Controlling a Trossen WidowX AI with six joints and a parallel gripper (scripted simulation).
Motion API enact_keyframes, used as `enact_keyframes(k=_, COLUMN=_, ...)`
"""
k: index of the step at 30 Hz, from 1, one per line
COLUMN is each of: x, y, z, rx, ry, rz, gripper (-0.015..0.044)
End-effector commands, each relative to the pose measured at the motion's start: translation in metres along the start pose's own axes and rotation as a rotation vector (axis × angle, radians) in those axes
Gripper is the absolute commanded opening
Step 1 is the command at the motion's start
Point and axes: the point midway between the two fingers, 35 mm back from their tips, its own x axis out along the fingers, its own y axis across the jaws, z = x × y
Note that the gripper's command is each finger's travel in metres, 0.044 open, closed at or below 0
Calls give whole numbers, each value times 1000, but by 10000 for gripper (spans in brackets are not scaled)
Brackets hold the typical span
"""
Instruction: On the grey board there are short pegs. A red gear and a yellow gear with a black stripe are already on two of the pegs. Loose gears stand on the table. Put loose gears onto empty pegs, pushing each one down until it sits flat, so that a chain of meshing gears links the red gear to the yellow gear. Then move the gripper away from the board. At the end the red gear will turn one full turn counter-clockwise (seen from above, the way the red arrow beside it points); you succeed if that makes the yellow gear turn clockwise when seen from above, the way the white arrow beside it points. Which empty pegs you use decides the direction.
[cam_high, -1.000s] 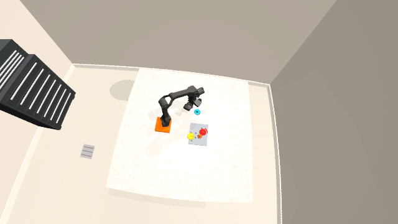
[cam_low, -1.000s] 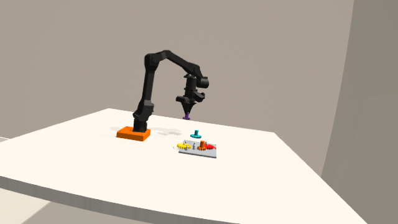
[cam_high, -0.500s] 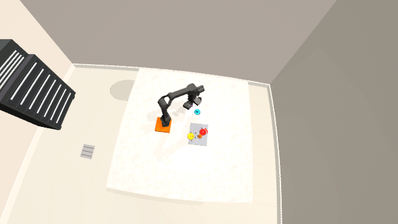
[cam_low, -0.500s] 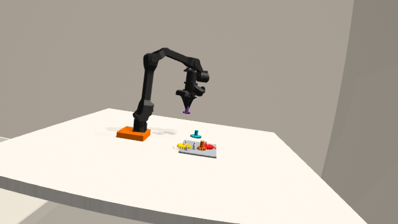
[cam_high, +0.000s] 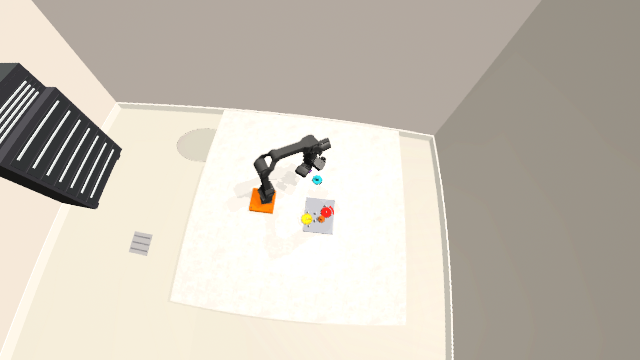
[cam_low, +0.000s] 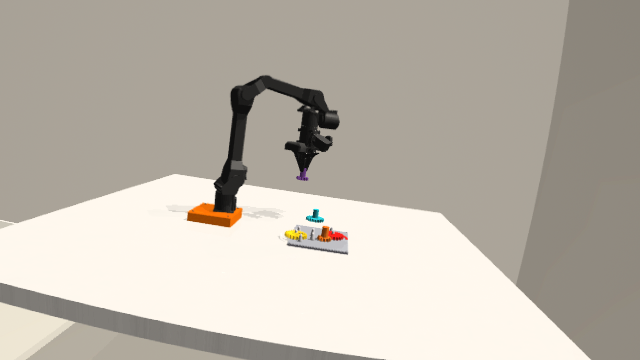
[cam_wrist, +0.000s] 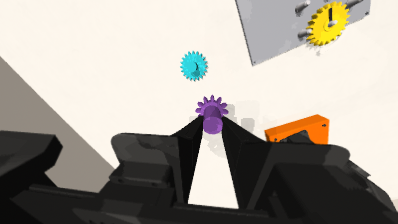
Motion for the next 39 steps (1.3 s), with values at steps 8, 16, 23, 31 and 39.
enact_keyframes(k=8, x=7, y=-8, z=20, rx=-4, ry=0, rz=1, gripper=0)
enact_keyframes(k=16, x=12, y=-15, z=36, rx=-4, ry=-2, rz=0, gripper=0)
enact_keyframes(k=23, x=17, y=-22, z=49, rx=-3, ry=-3, rz=1, gripper=0)
enact_keyframes(k=31, x=21, y=-31, z=63, rx=2, ry=-5, rz=8, gripper=0)
enact_keyframes(k=39, x=26, y=-42, z=78, rx=2, ry=-7, rz=6, gripper=0)
